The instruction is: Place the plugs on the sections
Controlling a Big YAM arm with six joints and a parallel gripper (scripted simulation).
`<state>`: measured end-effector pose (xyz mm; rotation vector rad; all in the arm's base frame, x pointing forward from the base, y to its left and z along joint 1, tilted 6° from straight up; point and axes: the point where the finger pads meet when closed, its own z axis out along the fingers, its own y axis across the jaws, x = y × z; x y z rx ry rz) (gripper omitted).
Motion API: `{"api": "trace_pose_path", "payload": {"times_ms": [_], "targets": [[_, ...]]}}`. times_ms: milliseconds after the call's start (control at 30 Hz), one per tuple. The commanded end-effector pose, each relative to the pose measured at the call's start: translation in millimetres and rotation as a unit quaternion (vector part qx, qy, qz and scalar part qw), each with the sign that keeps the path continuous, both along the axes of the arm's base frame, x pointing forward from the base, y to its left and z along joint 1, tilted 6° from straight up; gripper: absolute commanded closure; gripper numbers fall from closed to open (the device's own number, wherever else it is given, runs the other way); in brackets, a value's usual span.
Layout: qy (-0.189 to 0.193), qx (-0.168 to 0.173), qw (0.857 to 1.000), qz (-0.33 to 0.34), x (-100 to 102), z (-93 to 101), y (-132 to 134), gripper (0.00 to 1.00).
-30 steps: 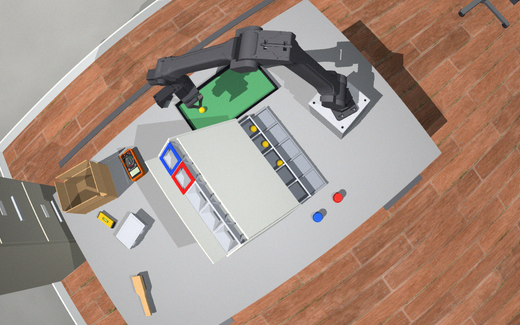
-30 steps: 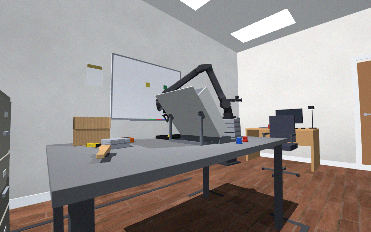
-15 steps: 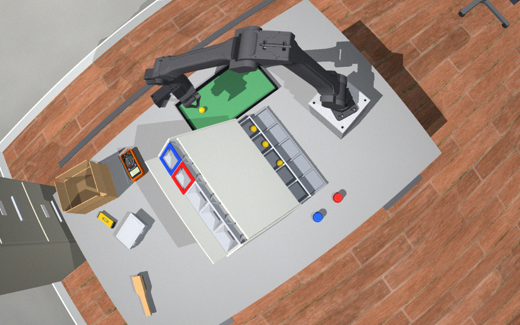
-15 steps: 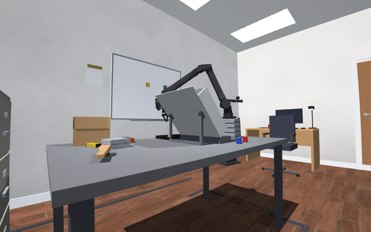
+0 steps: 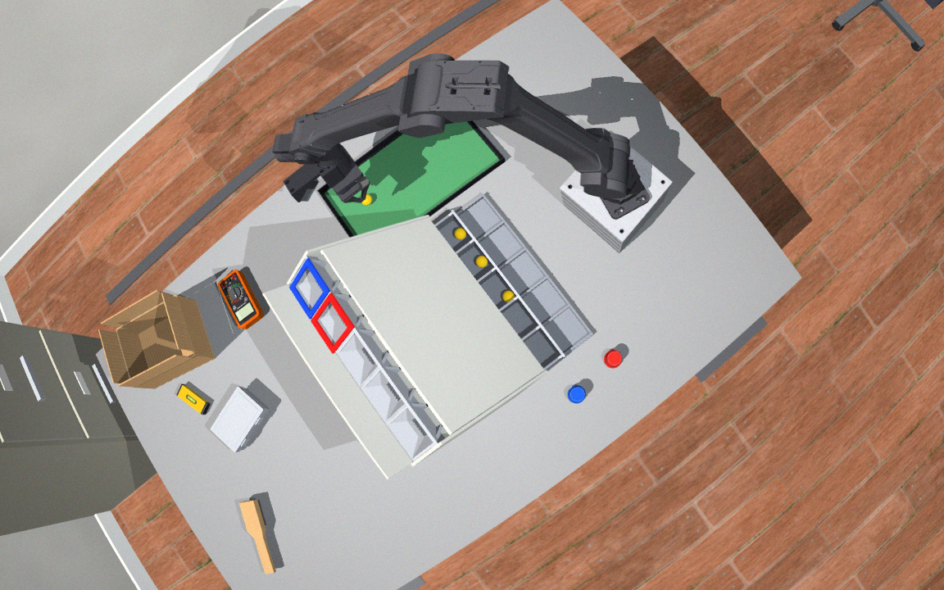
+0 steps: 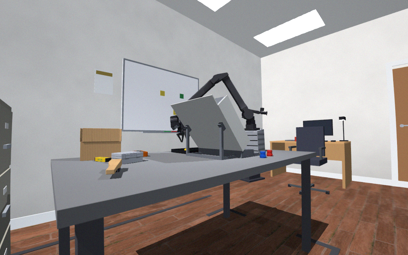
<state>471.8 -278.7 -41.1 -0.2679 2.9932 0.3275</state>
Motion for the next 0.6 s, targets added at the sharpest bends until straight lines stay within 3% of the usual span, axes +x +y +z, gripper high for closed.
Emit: {"api": "trace_pose_path", "payload": {"times_ms": [0,567], "targets": [[0.006,0.004,1.0,0.0,4.5,-35.0,7.0,0.2],[-0.007,-0.004,1.0,-0.001,3.5,-34.8,6.9,0.2]]}}
